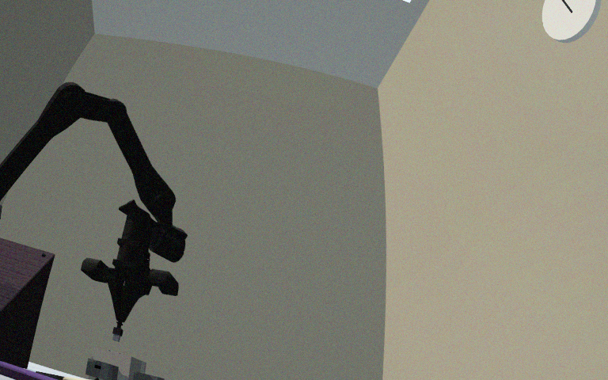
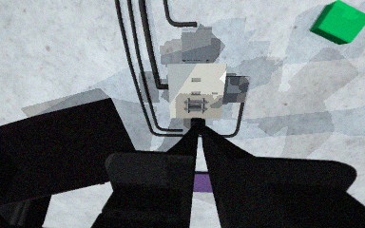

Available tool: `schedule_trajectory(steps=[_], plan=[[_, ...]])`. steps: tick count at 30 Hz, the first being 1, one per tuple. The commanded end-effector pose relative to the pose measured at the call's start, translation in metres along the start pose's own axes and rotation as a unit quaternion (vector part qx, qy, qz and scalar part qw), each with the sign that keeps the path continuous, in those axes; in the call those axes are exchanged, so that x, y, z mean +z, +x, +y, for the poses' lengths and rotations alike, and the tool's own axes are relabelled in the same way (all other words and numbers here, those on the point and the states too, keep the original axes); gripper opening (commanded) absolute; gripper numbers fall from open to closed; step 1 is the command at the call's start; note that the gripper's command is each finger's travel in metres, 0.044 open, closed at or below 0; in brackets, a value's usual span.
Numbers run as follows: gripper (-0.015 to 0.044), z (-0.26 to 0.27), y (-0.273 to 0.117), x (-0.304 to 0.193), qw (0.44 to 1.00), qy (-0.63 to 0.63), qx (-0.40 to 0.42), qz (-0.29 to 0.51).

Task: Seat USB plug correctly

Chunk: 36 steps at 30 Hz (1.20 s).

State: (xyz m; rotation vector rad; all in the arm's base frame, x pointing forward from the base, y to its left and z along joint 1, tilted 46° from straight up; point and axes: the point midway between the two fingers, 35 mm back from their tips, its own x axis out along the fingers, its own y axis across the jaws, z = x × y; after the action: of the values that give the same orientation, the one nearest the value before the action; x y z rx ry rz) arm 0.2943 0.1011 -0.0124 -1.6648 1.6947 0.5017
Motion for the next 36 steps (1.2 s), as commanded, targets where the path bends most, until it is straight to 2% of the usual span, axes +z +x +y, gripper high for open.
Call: schedule_trajectory(steps=[1, 36], plan=[[0.0, 0.0, 0.0004, 0.0002, 1.0, 0.0, 0.0, -0.001], [0.0, 0.0003, 0.0045, 0.0022, 1.0, -0.005, 0.0, -0.012]])
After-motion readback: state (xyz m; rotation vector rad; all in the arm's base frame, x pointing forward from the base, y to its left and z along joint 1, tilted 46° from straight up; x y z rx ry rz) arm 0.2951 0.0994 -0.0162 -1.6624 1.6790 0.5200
